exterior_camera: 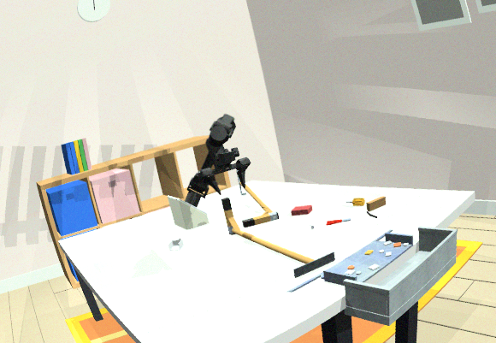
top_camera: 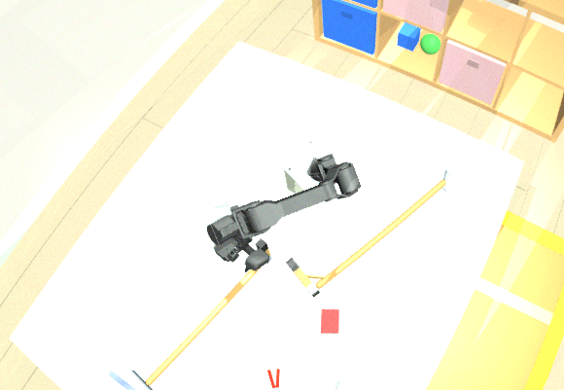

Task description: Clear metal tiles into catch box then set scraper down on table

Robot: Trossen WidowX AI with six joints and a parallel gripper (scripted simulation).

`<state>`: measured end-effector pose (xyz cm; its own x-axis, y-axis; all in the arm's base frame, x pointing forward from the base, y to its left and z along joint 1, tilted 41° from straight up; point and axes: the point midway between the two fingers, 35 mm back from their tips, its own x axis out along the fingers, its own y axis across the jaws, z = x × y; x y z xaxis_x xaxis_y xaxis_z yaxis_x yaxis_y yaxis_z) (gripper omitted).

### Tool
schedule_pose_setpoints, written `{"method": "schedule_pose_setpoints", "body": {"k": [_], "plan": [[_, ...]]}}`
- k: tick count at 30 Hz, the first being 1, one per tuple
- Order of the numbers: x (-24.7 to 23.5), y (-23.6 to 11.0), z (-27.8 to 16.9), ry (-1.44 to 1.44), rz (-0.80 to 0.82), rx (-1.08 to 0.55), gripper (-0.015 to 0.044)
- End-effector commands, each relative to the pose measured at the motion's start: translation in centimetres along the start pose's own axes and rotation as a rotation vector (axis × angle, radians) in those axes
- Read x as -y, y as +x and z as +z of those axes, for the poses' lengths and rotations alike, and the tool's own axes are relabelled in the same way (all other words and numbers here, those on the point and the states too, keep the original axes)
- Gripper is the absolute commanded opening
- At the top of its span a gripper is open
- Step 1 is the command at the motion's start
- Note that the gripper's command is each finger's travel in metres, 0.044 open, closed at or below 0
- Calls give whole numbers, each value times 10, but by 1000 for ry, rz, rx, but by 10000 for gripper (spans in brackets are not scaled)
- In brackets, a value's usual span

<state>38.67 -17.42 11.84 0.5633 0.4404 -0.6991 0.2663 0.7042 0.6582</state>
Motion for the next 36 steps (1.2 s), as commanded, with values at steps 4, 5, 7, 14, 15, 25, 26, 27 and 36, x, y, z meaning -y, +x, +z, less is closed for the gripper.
{"method": "schedule_pose_setpoints", "body": {"k": [4,5,7,14,15,25,26,27,36], "plan": [[0,-13,-14,-3,6,27,440],[0,-14,-16,-3,6,31,440],[0,-17,-20,-4,6,39,440],[0,-28,-34,-6,6,66,440],[0,-29,-36,-6,6,69,440],[1,-41,-58,-12,2,107,440],[1,-42,-60,-13,1,110,440],[1,-43,-62,-15,-1,114,440],[2,-50,-83,-22,-8,146,440]]}}
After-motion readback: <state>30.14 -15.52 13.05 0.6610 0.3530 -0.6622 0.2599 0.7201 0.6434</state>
